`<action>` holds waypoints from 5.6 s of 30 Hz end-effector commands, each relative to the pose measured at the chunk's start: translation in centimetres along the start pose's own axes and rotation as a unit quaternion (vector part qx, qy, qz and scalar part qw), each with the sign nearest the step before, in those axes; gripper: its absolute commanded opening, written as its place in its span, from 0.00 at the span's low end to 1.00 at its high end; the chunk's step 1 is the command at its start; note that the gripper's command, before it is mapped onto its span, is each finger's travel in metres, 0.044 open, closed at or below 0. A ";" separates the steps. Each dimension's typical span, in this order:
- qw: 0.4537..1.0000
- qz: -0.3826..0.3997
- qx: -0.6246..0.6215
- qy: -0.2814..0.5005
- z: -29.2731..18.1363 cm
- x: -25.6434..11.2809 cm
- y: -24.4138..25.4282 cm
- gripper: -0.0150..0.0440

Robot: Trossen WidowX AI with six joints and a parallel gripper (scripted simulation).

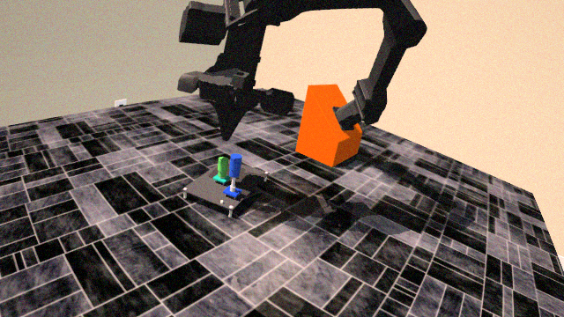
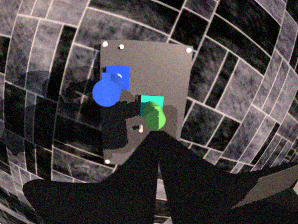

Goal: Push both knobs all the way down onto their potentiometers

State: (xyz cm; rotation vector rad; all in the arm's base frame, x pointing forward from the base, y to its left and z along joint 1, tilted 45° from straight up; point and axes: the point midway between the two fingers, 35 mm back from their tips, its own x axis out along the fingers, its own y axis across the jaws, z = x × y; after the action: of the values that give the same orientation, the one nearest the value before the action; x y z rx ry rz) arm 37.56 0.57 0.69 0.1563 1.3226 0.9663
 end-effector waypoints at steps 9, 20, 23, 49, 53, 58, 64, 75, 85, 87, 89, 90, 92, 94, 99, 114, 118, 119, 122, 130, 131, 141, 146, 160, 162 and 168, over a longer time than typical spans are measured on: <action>0.981 0.004 0.194 0.000 0.5 -0.6 0.5 0.25; 0.927 0.007 0.375 0.003 1.0 -1.2 0.9 0.25; 0.906 0.007 0.423 0.003 1.1 -1.4 1.0 0.25; 0.634 0.011 0.773 0.013 2.1 -2.8 2.1 0.25; 0.579 0.011 0.815 0.014 2.3 -3.0 2.3 0.25; 0.507 0.010 0.862 0.017 2.5 -3.2 2.5 0.25; 0.415 0.010 0.910 0.020 2.7 -3.6 2.8 0.25; 0.391 0.010 0.920 0.020 2.8 -1.6 2.9 0.25; 0.392 0.010 0.920 0.021 2.8 -0.8 3.0 0.25; 0.392 0.010 0.920 0.021 2.8 -0.4 3.0 0.25; 0.392 0.010 0.920 0.021 2.8 -0.1 3.0 0.25; 0.392 0.010 0.920 0.021 2.8 0.1 3.0 0.25; 0.392 0.010 0.920 0.021 2.8 0.4 3.1 0.25; 0.392 0.010 0.920 0.021 2.8 0.5 3.1 0.25; 0.392 0.010 0.920 0.021 2.8 0.3 3.1 0.25; 0.392 0.010 0.920 0.021 2.8 0.7 3.1 0.25; 0.392 0.010 0.920 0.021 2.8 0.8 3.1 0.25; 0.392 0.010 0.920 0.021 2.8 0.8 3.1 0.25; 0.392 0.010 0.920 0.021 2.8 0.9 3.1 0.25; 0.392 0.010 0.920 0.021 2.8 0.9 3.1 0.25; 0.392 0.010 0.920 0.021 2.8 0.9 3.1 0.25; 0.392 0.010 0.920 0.021 2.8 0.9 3.1 0.25; 0.392 0.010 0.920 0.021 2.8 1.2 3.1 0.25; 0.392 0.010 0.920 0.021 2.8 1.8 3.1 0.25; 0.392 0.010 0.920 0.021 2.8 2.0 3.1 0.25; 0.392 0.010 0.920 0.021 2.8 2.2 3.2 0.25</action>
State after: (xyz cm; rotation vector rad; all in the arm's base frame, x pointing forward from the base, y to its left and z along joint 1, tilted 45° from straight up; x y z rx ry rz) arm 38.23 4.30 2.31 1.8451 1.7865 -1.0347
